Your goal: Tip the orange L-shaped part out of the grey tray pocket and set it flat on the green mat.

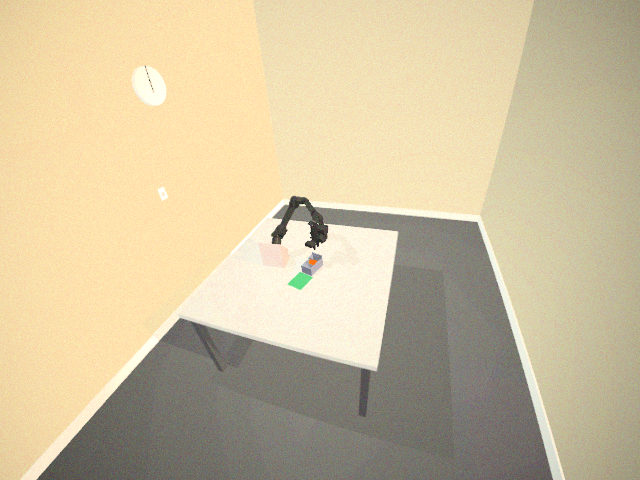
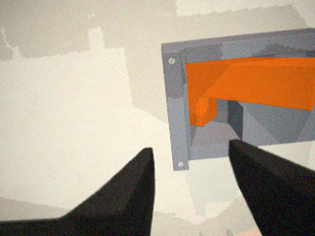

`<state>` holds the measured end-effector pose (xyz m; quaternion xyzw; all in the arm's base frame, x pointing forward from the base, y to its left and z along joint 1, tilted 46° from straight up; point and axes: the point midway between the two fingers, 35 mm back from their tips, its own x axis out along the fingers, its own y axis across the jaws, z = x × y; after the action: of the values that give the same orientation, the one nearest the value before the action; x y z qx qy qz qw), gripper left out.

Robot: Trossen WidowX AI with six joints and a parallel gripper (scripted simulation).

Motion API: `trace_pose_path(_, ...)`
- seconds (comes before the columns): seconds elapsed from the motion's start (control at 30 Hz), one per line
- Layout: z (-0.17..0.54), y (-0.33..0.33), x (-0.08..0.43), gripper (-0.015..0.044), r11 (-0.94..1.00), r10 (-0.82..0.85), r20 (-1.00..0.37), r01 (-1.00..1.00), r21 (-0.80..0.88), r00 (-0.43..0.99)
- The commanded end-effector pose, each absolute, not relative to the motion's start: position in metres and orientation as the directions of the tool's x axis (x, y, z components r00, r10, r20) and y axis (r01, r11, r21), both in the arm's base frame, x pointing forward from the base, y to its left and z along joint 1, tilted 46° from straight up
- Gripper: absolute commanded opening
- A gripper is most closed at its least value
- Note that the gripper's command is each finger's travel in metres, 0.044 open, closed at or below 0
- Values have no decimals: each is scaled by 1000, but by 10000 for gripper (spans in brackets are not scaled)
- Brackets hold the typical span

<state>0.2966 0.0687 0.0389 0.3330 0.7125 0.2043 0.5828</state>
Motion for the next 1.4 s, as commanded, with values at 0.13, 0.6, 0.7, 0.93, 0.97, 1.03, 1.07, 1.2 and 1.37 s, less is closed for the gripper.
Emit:
trace_pose_path(0.13,39,69,297,180,694,713,-694,238,679,-98)
trace_pose_path(0.6,29,58,297,280,697,710,-697,-41,716,-97)
trace_pose_path(0.7,21,49,297,280,654,708,-699,-285,701,-95)
trace_pose_path(0.93,2,27,295,280,399,706,-702,-766,504,-94)
trace_pose_path(0.97,-1,24,294,280,349,706,-702,-817,460,-94)
trace_pose_path(1.03,-7,18,293,280,241,706,-702,-900,362,-94)
trace_pose_path(1.07,-9,15,292,280,184,706,-702,-933,309,-94)
trace_pose_path(1.2,-13,11,291,280,99,706,-702,-968,229,-94)
trace_pose_path(1.37,-13,11,291,280,99,706,-702,-968,229,-94)
